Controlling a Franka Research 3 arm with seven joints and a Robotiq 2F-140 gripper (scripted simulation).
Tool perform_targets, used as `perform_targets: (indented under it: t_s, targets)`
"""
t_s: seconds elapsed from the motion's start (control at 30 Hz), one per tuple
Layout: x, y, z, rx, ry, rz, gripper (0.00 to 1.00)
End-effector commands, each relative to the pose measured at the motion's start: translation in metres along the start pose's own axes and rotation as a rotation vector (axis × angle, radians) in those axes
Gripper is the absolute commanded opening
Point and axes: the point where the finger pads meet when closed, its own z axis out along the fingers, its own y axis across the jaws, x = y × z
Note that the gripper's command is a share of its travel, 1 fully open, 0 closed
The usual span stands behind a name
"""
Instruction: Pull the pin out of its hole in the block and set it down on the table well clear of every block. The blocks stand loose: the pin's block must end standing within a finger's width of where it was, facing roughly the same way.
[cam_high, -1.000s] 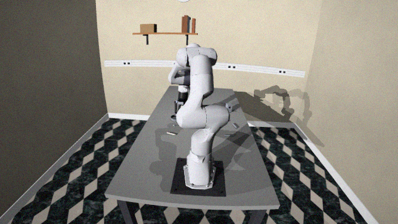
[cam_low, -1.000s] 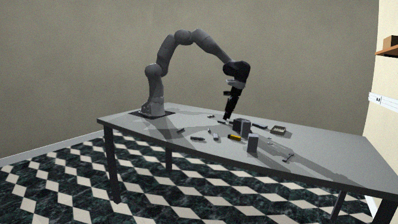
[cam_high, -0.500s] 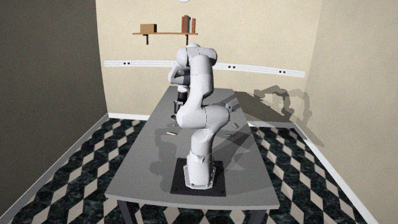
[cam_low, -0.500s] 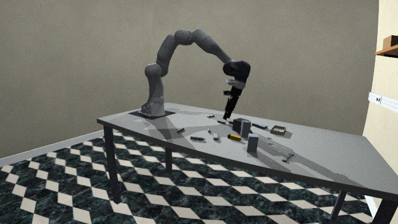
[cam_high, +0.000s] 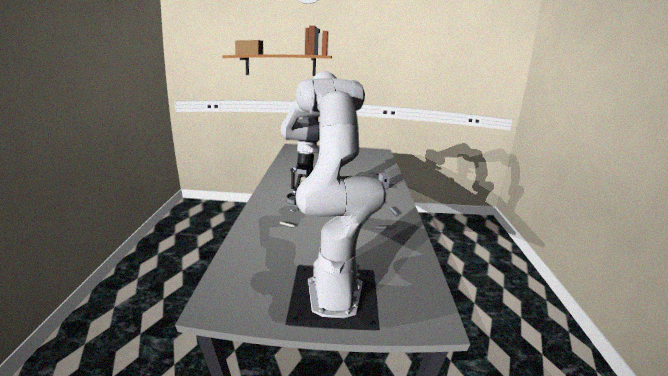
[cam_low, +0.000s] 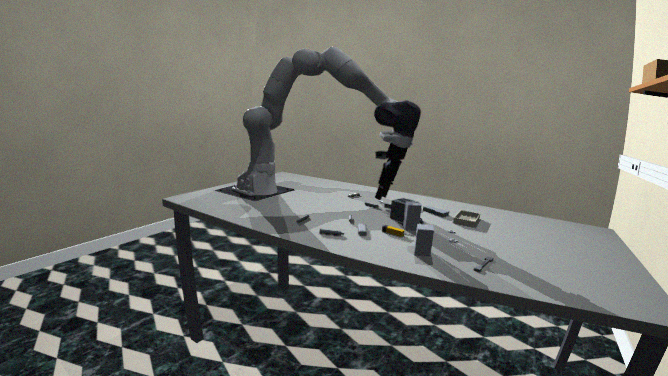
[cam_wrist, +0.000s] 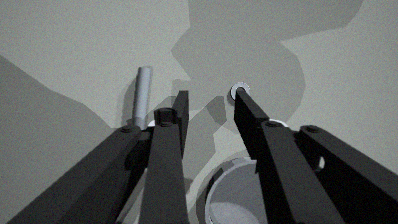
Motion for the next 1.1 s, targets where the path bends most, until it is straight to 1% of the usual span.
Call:
perform_targets:
  t_s: [0.0, 1.07]
  targets:
    - [0.000, 0.002, -0.004, -0.004, -0.004, -0.015, 0.34]
    - [-0.001, 0.013, -0.022, -0.008, -0.036, -0.048, 0.34]
